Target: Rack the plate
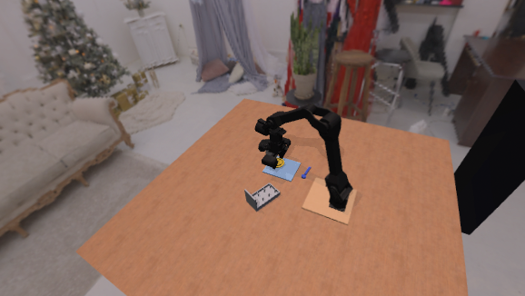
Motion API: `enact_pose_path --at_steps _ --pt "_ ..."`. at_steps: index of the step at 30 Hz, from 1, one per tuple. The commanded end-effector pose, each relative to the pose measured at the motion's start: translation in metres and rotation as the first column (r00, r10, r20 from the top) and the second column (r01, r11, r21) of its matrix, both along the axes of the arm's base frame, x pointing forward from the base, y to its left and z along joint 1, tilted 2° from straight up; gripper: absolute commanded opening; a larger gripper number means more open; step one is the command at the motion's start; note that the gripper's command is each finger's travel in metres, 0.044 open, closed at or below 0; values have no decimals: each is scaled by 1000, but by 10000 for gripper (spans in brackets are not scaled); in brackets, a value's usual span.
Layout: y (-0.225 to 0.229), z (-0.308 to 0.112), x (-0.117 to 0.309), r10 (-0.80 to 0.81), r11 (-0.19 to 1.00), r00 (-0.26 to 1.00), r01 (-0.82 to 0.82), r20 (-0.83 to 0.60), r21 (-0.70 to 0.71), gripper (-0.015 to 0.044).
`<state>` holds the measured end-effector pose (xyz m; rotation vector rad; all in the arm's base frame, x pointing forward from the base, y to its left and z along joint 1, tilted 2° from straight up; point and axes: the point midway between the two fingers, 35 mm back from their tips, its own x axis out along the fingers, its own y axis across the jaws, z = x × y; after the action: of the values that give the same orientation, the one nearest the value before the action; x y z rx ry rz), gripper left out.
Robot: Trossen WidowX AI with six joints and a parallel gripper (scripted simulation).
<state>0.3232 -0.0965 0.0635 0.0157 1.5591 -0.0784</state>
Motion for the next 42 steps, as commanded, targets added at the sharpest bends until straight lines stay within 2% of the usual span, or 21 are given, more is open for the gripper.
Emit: enact_pose_path --at_steps 1,2,28,42 --pt "-1 19 5 4 1000 1000 -4 17 -3 18" --pt "-1 23 6 4 1000 1000 -4 18 -3 0" --pt "1 122 12 6 1000 999 -6 45 -10 0" --pt "4 157 9 1 1000 998 -1 58 -13 0"
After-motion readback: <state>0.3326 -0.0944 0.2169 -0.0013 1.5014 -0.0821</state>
